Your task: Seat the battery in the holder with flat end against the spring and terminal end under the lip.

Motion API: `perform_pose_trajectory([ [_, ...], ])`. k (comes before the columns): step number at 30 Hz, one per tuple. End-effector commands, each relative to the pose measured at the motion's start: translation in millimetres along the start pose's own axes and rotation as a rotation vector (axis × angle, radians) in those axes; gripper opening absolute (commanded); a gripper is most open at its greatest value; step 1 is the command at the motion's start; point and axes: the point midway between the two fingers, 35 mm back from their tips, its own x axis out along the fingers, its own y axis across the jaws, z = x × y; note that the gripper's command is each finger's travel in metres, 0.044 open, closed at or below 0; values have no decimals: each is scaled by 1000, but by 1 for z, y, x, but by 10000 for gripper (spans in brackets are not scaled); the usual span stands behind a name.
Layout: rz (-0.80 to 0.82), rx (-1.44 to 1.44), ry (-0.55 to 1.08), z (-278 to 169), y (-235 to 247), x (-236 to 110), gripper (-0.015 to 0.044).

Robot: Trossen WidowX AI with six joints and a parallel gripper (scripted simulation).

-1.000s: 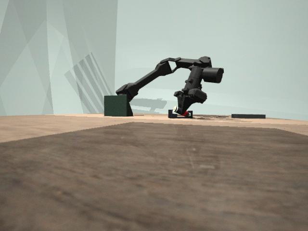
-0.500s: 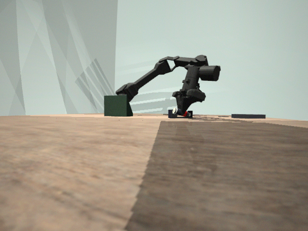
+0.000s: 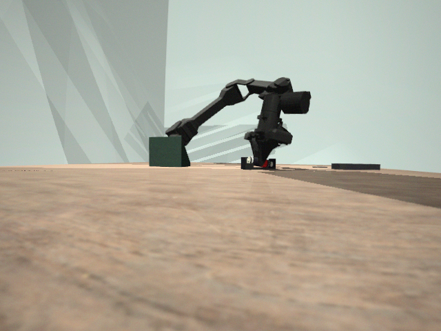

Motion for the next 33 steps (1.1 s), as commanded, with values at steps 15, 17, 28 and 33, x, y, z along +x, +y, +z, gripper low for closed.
perform_pose_trajectory([
  [15,-4,-35,-133,3,2,2,85],
  [17,-5,-37,-145,3,3,3,85],
  [28,-6,-41,-174,2,3,3,85],
  [33,-7,-41,-175,-2,3,4,85],
])
